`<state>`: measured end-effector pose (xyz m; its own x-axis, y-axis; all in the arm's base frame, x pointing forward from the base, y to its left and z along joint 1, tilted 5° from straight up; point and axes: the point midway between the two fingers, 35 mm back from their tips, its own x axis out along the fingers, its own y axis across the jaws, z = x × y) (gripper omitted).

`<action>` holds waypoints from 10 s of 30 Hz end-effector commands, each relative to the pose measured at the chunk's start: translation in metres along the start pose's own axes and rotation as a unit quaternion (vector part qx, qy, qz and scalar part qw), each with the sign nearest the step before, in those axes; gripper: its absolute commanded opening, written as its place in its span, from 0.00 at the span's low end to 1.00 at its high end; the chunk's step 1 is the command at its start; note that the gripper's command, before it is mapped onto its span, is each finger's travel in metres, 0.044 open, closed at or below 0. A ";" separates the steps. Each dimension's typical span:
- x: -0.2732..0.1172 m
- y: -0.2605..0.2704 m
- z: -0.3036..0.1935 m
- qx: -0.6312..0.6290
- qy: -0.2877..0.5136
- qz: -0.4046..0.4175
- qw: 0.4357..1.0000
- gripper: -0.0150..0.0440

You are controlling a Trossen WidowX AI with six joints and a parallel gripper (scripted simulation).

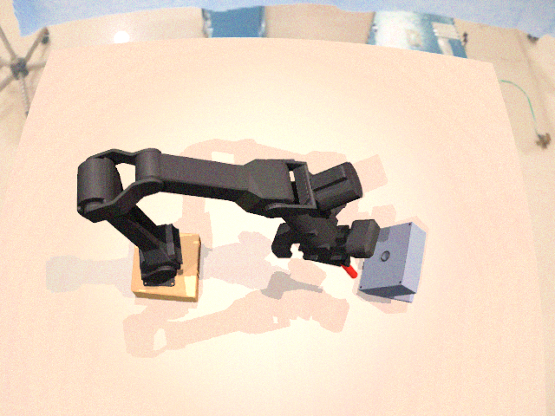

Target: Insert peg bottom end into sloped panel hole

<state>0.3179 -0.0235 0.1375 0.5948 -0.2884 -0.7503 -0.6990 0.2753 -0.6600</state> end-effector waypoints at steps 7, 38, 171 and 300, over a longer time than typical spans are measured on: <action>-0.005 0.003 0.010 -0.031 -0.008 -0.028 0.999 0.25; -0.021 0.010 0.038 -0.101 -0.035 -0.102 0.989 0.25; 0.053 -0.011 0.062 -0.117 -0.045 -0.134 0.983 0.25; 0.023 -0.004 0.063 -0.116 -0.045 -0.134 0.983 1.00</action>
<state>0.3632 0.0248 0.1178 0.7943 -0.2351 -0.5602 -0.5806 -0.0226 -0.8139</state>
